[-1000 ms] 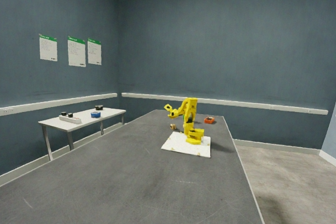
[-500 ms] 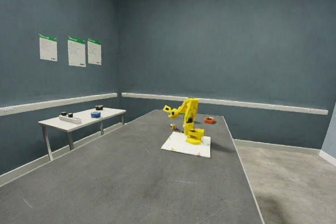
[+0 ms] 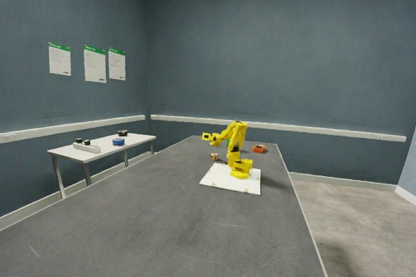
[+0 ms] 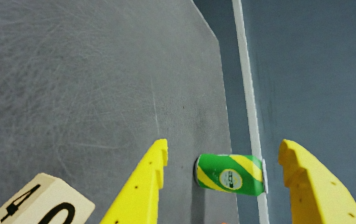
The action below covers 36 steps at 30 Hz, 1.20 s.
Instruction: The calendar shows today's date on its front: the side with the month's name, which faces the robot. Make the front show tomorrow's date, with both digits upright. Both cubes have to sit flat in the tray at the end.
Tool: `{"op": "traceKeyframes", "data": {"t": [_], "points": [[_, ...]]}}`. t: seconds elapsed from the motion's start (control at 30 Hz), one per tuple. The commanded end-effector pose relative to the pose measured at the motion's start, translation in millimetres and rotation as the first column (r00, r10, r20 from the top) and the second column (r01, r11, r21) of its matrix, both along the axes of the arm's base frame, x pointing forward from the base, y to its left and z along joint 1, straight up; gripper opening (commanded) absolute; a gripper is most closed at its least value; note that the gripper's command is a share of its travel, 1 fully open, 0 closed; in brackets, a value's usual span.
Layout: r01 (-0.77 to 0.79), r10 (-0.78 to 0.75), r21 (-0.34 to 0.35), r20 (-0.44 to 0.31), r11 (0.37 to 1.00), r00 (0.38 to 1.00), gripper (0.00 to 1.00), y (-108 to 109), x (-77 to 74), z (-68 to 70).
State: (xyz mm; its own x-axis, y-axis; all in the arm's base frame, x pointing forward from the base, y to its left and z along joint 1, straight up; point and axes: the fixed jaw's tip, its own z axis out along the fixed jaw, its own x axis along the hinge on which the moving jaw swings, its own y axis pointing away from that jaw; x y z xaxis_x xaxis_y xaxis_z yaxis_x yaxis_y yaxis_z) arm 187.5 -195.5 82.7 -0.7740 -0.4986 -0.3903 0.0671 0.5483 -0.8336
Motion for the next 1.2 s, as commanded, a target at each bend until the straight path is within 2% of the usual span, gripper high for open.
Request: {"op": "traceKeyframes", "data": {"t": [0.0,0.27,0.33,0.37,0.6,0.83,0.9,0.93,1.17], "points": [[-0.130,0.120,-0.054,-0.155,0.990,0.981,0.35,1,-6.8,4.7],[-0.199,0.164,-0.108,-0.268,0.974,0.949,0.35,2,-12.0,6.9],[-0.199,0.164,-0.108,-0.268,0.974,0.949,0.35,2,-12.0,6.9],[-0.226,0.178,-0.124,-0.311,0.966,0.934,0.35,2,-13.9,7.7],[-0.293,0.209,-0.152,-0.411,0.944,0.887,0.35,4,-18.9,8.9],[-0.363,0.234,-0.170,-0.507,0.916,0.829,0.35,5,-23.7,10.6],[-0.363,0.234,-0.170,-0.507,0.916,0.829,0.35,5,-23.7,10.6],[-0.393,0.243,-0.174,-0.547,0.903,0.801,0.35,6,-25.6,11.6],[-0.465,0.261,-0.176,-0.634,0.868,0.728,0.35,7,-29.8,14.4]]}}
